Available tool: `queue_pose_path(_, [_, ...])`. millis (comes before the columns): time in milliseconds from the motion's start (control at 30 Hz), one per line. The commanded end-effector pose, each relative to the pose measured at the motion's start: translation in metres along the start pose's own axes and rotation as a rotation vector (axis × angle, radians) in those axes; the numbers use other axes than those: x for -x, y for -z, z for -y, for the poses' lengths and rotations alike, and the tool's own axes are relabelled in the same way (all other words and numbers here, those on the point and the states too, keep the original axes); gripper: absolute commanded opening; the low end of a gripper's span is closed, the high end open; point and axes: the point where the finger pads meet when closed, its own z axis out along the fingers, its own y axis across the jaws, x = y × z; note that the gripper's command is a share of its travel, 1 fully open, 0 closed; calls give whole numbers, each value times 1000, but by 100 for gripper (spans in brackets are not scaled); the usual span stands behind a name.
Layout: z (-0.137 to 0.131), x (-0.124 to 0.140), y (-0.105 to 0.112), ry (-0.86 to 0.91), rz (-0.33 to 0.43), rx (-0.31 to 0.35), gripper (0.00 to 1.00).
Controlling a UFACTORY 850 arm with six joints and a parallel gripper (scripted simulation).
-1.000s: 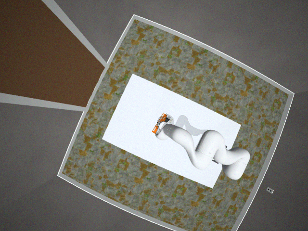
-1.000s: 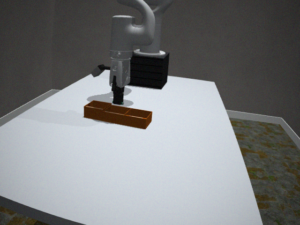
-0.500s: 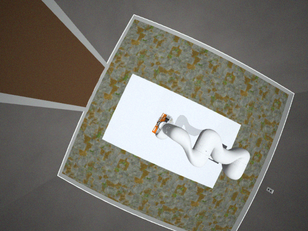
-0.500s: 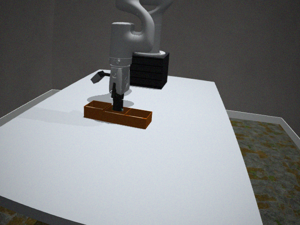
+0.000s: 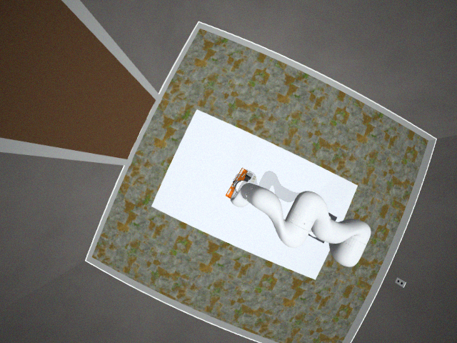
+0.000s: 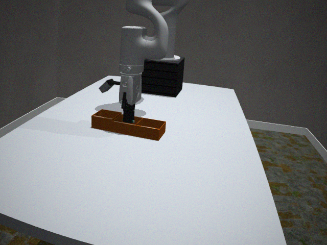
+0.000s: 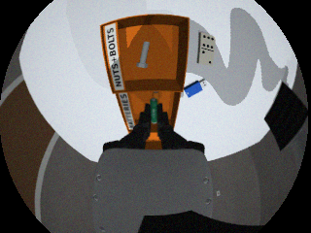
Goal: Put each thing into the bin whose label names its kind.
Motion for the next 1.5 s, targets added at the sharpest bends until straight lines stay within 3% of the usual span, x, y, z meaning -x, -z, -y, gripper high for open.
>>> queue_pose_path(0, [1, 0, 1, 0, 0, -2, 23])
queue_pose_path(533, [1, 0, 1, 0, 0, -2, 23])
queue_pose_path(1467, [1, 0, 40, 0, 0, -2, 23])
